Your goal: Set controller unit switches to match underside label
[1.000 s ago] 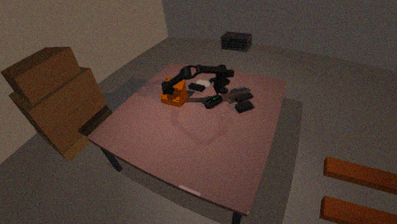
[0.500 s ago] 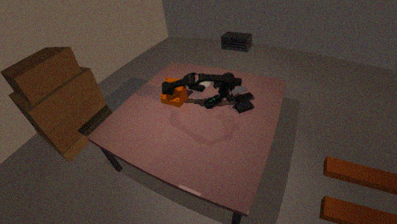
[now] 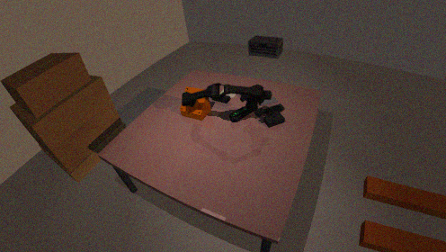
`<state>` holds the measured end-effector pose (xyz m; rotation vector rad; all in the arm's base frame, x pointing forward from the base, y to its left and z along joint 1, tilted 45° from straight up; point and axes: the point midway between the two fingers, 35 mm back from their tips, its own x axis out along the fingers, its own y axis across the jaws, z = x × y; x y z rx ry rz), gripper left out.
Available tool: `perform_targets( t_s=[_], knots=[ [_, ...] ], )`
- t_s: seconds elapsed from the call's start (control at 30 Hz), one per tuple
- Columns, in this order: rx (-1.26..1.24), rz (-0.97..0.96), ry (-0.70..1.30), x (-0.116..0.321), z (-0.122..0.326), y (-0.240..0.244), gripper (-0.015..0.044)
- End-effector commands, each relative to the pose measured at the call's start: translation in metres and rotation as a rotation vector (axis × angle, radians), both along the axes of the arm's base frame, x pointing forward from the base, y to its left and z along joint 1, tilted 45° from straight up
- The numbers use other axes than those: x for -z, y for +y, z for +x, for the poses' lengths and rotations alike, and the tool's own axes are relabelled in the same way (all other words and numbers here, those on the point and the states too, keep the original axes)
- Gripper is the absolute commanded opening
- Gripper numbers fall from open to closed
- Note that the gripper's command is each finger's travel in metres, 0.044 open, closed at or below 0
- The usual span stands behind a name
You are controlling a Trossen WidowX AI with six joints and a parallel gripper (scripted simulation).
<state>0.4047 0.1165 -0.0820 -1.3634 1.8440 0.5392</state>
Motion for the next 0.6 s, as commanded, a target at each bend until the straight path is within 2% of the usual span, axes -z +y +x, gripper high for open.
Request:
perform_targets(
  t_s=[0.0,0.57],
  knots=[
    [-0.009,-0.003,0.002,0.005,0.001,-0.004,0.0000],
    [-0.009,-0.005,0.002,0.023,0.004,-0.021,0.0000]
  ],
)
